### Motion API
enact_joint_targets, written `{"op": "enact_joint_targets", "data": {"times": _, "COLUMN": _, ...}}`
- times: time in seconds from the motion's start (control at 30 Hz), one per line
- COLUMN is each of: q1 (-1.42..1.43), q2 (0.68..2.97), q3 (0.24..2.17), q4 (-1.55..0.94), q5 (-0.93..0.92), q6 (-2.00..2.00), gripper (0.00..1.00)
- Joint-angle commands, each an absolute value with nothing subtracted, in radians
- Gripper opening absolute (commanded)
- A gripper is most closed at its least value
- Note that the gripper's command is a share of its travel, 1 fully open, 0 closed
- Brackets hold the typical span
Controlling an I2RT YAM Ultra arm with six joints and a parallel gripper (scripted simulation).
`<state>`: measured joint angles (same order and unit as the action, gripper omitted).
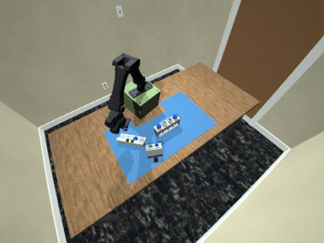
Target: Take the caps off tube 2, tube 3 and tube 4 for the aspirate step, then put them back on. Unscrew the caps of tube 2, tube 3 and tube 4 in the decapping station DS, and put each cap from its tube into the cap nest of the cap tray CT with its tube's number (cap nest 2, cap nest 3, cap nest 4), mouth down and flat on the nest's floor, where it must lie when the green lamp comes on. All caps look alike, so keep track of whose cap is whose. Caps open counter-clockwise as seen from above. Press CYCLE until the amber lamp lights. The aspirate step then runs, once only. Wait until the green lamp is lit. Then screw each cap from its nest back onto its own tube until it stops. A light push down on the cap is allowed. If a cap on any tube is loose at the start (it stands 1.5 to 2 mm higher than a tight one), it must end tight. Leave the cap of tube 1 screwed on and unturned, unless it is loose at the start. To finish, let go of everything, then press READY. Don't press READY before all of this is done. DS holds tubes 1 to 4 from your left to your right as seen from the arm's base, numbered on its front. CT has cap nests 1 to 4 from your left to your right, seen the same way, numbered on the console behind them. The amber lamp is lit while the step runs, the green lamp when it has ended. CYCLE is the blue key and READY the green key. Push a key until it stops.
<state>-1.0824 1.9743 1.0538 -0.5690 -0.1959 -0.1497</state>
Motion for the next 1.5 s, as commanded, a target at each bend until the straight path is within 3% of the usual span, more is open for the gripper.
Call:
{"op": "enact_joint_targets", "data": {"times": 0.0, "q1": -1.082, "q2": 1.979, "q3": 1.061, "q4": -0.563, "q5": -0.198, "q6": -0.168, "gripper": 0.00}}
{"op": "enact_joint_targets", "data": {"times": 0.9, "q1": -1.011, "q2": 2.370, "q3": 1.070, "q4": -0.167, "q5": -0.192, "q6": -0.096, "gripper": 0.00}}
{"op": "enact_joint_targets", "data": {"times": 1.47, "q1": -1.011, "q2": 2.370, "q3": 1.070, "q4": -0.167, "q5": -0.192, "q6": -0.096, "gripper": 0.00}}
